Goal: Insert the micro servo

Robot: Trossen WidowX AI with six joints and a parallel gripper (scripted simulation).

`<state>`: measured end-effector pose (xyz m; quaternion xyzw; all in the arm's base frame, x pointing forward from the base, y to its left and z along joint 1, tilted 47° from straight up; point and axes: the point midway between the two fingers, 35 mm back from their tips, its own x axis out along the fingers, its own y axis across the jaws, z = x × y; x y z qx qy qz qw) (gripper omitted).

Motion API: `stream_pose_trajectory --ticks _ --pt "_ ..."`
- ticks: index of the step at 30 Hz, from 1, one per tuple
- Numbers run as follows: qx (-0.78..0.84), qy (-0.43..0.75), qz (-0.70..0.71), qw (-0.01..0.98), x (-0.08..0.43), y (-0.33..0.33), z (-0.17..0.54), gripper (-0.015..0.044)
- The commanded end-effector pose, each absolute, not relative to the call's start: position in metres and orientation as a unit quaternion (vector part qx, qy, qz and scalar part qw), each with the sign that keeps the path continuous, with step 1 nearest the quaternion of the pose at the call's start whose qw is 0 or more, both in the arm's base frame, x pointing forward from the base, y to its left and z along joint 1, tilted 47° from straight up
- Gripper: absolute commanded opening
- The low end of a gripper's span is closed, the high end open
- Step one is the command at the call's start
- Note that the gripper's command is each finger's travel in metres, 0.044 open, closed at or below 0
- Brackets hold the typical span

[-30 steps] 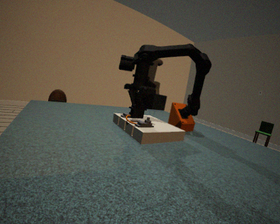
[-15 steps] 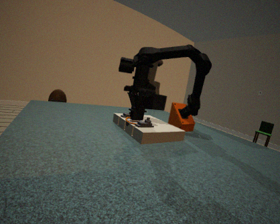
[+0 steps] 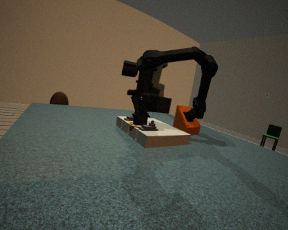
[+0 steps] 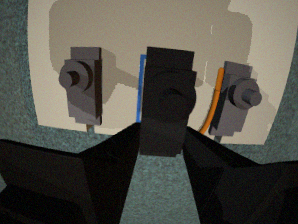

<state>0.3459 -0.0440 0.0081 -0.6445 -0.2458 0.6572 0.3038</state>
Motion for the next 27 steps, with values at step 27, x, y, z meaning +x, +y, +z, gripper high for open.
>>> stream_pose_trajectory --ticks 27 --pt "-0.643 -0.245 0.657 0.308 0.346 -0.028 -0.007 0.0000"
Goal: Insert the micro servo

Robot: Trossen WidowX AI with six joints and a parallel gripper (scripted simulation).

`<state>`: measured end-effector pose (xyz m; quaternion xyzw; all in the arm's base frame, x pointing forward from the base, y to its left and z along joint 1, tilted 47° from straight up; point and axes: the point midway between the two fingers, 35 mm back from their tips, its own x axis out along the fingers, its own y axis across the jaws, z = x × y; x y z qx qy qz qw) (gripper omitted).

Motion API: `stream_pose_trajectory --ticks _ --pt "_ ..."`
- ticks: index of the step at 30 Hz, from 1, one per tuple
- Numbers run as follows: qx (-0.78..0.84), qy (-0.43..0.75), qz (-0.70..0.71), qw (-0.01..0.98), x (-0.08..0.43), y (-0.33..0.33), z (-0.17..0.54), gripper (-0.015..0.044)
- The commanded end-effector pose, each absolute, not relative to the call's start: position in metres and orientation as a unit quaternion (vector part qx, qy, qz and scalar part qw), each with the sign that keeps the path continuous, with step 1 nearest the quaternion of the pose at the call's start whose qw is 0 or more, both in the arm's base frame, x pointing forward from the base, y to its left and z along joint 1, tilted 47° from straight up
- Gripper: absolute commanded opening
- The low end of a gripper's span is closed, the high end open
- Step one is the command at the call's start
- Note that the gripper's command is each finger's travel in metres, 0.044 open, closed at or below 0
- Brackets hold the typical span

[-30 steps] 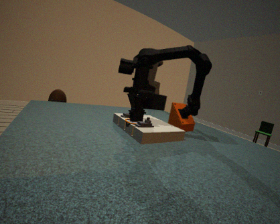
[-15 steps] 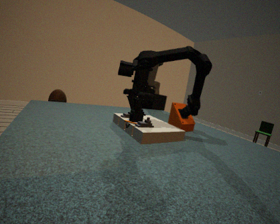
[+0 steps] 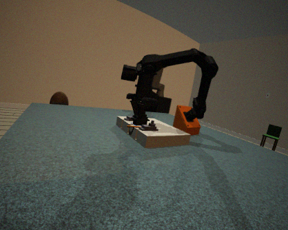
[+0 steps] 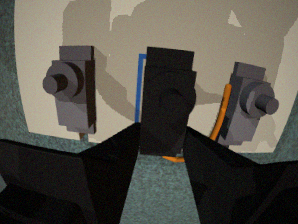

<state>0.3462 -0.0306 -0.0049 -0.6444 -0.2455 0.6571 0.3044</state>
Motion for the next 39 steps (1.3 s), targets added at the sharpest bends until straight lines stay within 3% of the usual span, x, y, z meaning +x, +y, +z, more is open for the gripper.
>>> stream_pose_trajectory --ticks 1,30,37,39 --pt "-0.643 -0.245 0.657 0.308 0.346 -0.028 -0.007 0.0000" --pt "-0.643 -0.245 0.657 0.309 0.346 -0.012 -0.022 0.0000" --pt "-0.643 -0.245 0.657 0.309 0.346 -0.015 -0.020 0.0184" --pt "-0.643 -0.245 0.657 0.309 0.346 -0.015 -0.020 0.0188"
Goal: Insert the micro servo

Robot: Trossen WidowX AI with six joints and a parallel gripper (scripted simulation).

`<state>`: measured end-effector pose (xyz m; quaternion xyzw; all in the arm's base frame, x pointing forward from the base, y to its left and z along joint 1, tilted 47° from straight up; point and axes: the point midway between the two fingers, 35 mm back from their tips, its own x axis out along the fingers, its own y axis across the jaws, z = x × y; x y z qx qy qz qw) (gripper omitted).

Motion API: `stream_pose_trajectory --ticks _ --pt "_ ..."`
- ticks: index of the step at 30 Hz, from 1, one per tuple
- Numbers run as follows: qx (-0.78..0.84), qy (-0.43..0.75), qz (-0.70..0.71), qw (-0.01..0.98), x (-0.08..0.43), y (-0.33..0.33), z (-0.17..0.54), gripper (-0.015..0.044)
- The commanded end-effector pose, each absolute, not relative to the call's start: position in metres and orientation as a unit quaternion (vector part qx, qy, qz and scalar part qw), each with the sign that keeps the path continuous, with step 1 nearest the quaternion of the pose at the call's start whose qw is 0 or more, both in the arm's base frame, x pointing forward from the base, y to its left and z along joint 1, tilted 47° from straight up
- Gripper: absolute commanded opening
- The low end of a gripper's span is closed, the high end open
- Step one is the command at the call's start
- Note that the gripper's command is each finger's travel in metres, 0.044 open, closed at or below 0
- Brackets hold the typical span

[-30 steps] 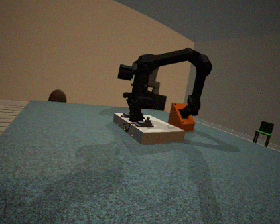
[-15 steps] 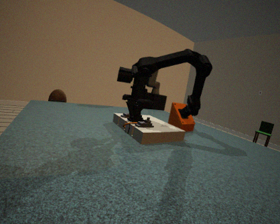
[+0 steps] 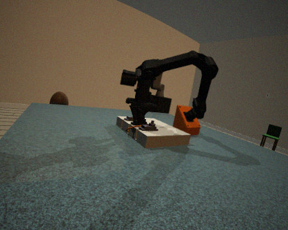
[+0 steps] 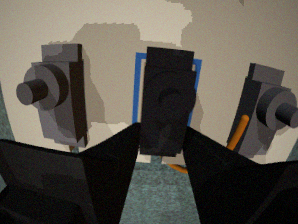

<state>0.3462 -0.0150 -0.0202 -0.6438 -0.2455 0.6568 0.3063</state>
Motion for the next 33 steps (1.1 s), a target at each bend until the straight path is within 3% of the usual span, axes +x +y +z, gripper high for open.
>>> stream_pose_trajectory --ticks 1,12,16,22,33 --pt "-0.643 -0.245 0.657 0.308 0.346 -0.017 -0.018 0.0188" --pt "-0.643 -0.245 0.657 0.308 0.344 -0.042 0.003 0.0188" --pt "-0.644 -0.240 0.657 0.311 0.322 -0.053 0.012 0.0292" --pt "-0.642 -0.242 0.660 0.308 0.244 -0.078 0.048 0.0440" --pt "-0.641 -0.242 0.660 0.309 0.235 -0.083 0.056 0.0440"
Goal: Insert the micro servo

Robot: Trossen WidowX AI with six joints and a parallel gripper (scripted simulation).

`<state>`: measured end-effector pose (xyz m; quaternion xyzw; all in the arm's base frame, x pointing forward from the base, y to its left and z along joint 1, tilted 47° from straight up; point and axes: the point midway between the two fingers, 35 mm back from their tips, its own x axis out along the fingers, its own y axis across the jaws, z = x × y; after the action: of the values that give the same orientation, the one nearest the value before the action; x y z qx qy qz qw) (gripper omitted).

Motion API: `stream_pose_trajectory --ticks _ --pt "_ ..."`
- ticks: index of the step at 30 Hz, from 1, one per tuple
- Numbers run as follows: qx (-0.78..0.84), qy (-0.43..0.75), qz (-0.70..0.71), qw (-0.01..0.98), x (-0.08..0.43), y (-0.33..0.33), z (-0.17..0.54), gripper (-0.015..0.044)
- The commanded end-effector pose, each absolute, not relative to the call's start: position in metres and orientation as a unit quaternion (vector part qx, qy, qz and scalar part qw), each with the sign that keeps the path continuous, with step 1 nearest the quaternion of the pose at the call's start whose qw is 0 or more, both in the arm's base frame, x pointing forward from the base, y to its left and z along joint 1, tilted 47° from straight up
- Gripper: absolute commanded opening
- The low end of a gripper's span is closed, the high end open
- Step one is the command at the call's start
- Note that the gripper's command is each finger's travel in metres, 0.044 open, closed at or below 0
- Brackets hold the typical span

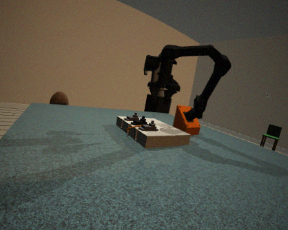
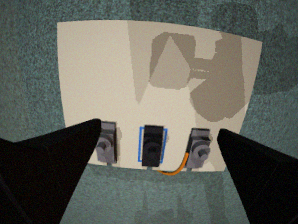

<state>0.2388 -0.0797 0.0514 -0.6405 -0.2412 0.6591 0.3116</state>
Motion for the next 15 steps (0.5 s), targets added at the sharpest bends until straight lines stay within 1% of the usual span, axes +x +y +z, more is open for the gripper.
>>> stream_pose_trajectory --ticks 1,6,15 --pt "-0.641 -0.242 0.660 0.309 0.235 -0.087 0.060 0.0440" --pt "-0.642 -0.240 0.658 0.311 0.236 -0.113 0.085 0.0440" --pt "-0.642 -0.240 0.658 0.312 0.236 -0.114 0.086 0.0440"
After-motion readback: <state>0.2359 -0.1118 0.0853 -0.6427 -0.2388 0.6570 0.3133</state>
